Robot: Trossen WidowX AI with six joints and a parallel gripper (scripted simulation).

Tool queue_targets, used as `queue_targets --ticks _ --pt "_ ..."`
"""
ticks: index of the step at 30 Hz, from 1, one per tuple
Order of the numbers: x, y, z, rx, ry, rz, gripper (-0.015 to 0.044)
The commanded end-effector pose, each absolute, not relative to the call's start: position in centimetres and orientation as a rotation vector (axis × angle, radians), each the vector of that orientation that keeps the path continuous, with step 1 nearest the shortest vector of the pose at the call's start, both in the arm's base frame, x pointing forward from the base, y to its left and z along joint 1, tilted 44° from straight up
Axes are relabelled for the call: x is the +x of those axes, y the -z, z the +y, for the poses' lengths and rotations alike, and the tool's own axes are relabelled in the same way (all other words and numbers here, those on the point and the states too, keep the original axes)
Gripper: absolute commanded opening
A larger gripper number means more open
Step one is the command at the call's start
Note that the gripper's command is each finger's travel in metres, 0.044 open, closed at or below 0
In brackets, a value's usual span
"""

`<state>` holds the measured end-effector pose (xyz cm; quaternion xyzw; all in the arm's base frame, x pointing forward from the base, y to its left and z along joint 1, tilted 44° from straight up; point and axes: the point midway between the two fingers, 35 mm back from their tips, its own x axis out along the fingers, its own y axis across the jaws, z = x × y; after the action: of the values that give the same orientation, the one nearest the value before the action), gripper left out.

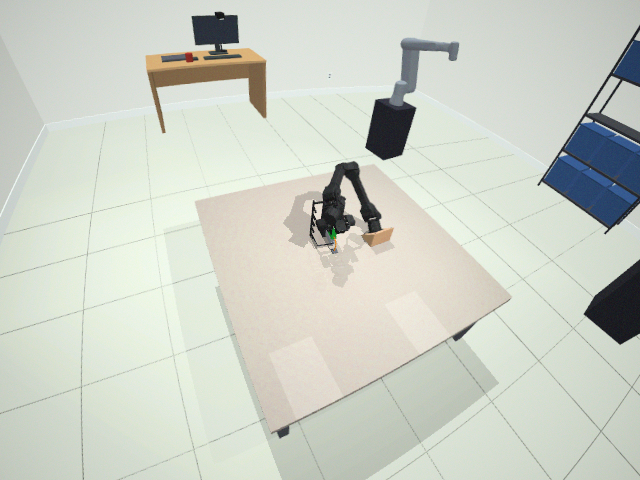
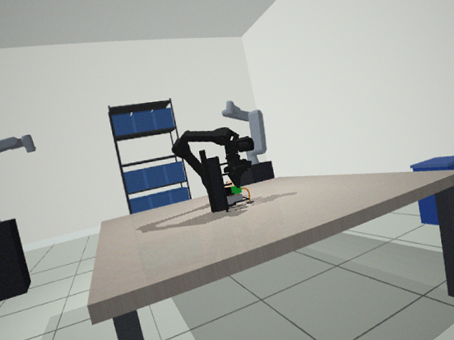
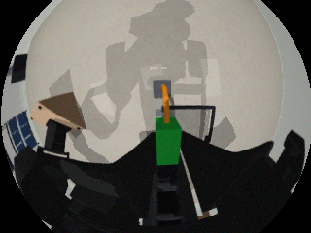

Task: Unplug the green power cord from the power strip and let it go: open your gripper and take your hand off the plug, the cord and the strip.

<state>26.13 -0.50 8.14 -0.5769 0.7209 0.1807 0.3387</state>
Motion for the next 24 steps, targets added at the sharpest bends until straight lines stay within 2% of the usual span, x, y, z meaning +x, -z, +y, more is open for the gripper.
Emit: queue_targets --ticks 1,21,24 --pt "27.0 -7.1 1.2 -1.486 -0.493 1.838 0.0000" --pt "27.8 -5.2 3.8 -1.489 -0.495 1.837 0.0000" --pt "27.4 -5.4 3.2 -1.493 -0.494 1.838 0.0079"
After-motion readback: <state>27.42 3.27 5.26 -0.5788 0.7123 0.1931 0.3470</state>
